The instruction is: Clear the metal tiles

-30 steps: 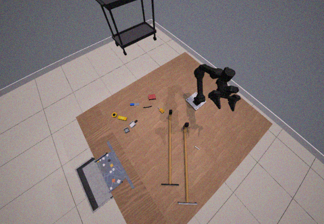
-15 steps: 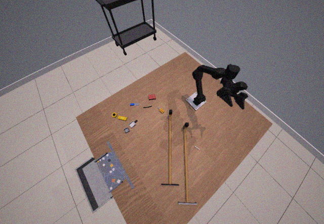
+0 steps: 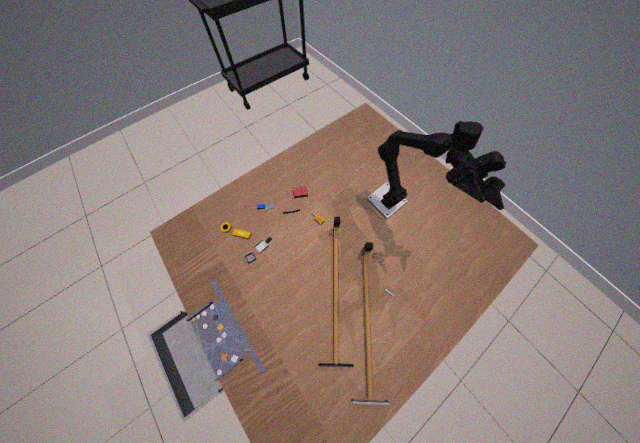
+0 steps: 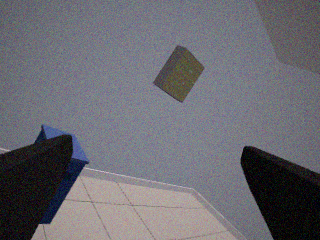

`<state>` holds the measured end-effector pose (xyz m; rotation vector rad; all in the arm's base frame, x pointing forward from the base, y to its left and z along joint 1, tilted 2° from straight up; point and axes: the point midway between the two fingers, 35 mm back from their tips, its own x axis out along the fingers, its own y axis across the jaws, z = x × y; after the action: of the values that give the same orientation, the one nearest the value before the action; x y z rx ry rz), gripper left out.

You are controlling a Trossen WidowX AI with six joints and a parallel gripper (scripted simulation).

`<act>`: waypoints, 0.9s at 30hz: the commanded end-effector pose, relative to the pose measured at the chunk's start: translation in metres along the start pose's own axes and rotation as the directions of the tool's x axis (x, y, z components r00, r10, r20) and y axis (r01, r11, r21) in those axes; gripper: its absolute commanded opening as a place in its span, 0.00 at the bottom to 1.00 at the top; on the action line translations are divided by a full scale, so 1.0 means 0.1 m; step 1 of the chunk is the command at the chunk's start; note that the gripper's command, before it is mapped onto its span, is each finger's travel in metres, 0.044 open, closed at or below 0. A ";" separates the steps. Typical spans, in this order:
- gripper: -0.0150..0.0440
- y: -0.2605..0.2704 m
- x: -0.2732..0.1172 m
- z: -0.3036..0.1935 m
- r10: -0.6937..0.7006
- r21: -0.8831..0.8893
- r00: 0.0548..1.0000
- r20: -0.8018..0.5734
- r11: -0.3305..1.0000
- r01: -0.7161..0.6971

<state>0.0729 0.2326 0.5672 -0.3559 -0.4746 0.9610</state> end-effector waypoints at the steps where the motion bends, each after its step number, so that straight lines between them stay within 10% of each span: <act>1: 1.00 0.03 0.03 0.15 0.000 -0.026 0.999 0.034 1.000 0.001; 27: 1.00 0.22 -0.05 0.90 0.010 -0.108 0.980 0.199 0.994 0.012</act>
<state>0.0149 0.2451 0.6244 -0.3574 -0.6917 0.9790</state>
